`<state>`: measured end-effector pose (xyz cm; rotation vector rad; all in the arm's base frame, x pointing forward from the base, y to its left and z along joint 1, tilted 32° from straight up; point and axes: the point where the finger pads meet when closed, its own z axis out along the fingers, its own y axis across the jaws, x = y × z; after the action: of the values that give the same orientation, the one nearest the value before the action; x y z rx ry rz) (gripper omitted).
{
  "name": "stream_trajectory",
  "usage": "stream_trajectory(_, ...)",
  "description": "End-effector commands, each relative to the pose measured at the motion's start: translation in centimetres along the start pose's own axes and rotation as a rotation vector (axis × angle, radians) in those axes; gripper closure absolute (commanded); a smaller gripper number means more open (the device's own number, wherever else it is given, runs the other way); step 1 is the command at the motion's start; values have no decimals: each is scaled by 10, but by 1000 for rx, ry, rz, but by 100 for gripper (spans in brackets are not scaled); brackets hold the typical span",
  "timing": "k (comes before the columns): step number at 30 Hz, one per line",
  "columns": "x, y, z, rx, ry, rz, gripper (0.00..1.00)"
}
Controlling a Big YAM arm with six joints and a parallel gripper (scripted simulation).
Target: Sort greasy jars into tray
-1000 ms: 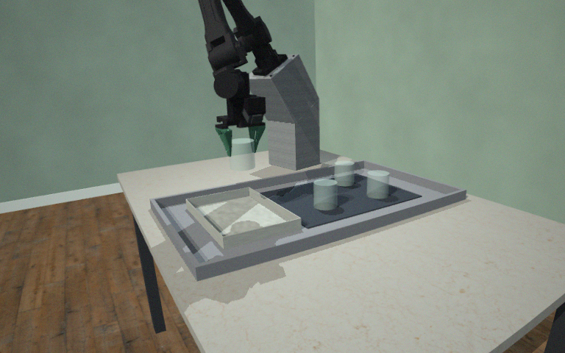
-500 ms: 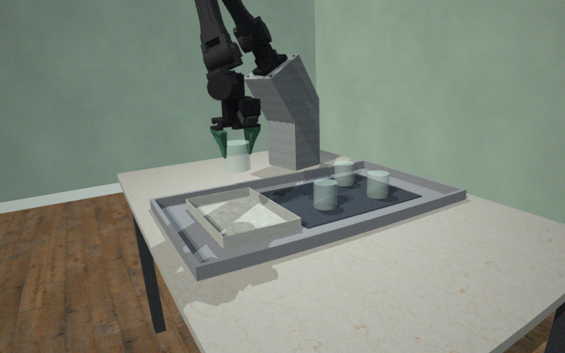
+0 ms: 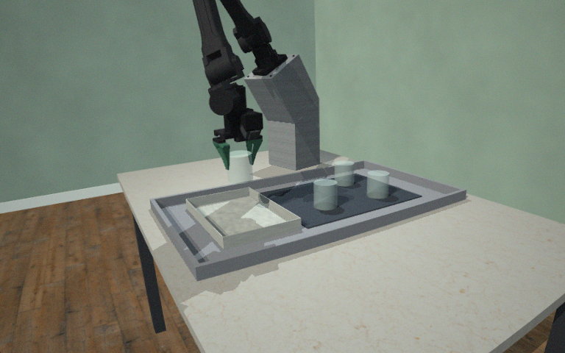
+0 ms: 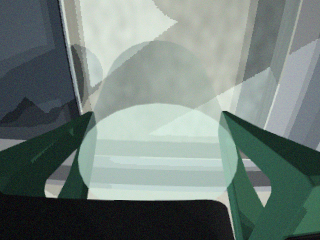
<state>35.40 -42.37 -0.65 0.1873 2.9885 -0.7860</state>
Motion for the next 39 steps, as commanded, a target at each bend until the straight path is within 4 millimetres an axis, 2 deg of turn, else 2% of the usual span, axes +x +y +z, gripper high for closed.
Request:
stream_trajectory(1, -16, -24, 2, 35, -41, 14, 100)
stream_trajectory(3, -16, -24, 2, 35, -41, 14, 100)
stream_trajectory(28, -19, -26, 62, 35, -41, 14, 100)
stream_trajectory(37, -19, -26, 62, 35, -41, 14, 100)
stream_trajectory(39, -21, -33, 64, 35, -41, 14, 100)
